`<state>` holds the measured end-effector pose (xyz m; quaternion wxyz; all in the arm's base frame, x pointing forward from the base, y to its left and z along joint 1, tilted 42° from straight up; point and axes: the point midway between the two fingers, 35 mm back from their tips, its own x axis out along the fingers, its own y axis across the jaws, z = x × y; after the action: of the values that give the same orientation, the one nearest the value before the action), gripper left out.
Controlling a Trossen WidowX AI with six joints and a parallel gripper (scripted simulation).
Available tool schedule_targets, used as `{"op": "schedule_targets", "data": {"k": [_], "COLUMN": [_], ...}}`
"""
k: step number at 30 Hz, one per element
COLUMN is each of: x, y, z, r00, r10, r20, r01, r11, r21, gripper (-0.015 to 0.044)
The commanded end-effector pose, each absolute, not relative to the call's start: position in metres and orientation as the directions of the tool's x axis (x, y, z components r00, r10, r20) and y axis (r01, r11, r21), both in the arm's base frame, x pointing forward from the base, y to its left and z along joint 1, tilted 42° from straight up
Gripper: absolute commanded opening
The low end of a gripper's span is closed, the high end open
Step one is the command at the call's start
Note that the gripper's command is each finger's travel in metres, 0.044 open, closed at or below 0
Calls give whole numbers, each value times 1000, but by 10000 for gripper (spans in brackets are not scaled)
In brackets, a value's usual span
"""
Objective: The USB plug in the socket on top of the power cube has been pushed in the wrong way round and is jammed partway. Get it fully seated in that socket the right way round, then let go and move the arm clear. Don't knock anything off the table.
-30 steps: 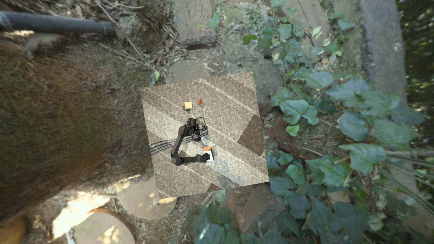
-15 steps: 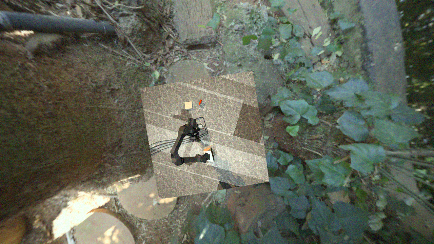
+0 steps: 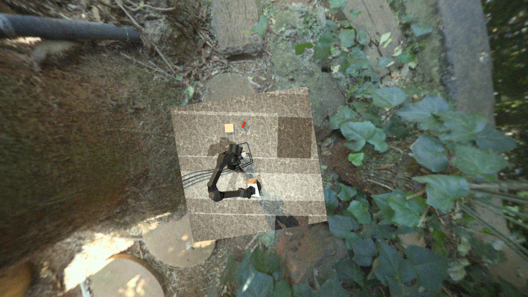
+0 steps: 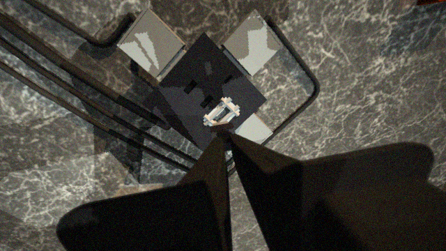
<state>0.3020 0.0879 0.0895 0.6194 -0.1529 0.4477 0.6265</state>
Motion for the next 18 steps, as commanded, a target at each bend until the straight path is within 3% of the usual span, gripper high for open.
{"op": "schedule_targets", "data": {"k": [1,18], "x": [302,302], "y": [88,88], "z": [89,89], "r00": [-185,-185], "r10": [639,639], "r20": [-747,-747], "r01": [-878,-602], "r11": [234,527], "r21": [417,599], "gripper": [0,0]}}
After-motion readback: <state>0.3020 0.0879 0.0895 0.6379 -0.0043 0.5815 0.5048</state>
